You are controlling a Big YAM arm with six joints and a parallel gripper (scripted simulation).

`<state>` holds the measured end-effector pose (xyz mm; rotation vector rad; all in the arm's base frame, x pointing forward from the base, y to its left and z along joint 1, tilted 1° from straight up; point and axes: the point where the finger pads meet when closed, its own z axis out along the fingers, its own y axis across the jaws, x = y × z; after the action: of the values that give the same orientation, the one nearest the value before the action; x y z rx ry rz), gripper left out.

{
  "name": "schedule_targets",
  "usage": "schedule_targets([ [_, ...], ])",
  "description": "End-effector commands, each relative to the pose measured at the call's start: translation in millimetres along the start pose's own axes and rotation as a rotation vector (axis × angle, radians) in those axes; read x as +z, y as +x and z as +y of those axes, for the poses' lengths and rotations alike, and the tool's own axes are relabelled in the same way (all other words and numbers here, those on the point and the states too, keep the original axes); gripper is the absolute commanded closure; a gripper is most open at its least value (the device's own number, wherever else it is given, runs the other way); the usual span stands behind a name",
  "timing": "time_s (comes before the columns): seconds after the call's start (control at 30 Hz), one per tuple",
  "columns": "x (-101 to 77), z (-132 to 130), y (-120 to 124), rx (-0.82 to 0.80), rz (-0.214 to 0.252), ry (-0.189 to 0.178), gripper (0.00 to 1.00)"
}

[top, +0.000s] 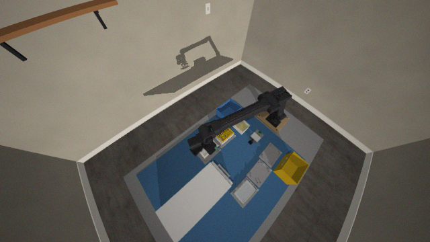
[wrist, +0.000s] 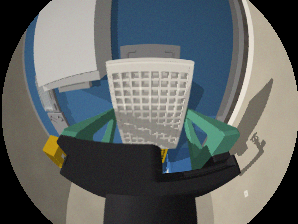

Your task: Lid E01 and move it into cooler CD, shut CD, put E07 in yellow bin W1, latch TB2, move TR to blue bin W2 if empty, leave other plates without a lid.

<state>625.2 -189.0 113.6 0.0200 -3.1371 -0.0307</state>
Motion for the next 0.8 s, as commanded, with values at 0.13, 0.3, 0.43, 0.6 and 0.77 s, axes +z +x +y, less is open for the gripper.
schedule_targets([
  [0.13,-53.6,-8.0,-12.4,0.012,-0.079,0.029,1.00],
  [0.3,-44.7,-8.5,-12.4,0.013,-0.060,0.023,1.00],
  [0.43,-40.7,-3.5,-8.6,0.002,-0.052,0.018,1.00],
  [0.6,-44.1,10.1,-0.7,0.012,-0.052,0.019,1.00],
  [0.77,-43.4,20.7,5.1,0.012,-0.058,0.020,1.00],
])
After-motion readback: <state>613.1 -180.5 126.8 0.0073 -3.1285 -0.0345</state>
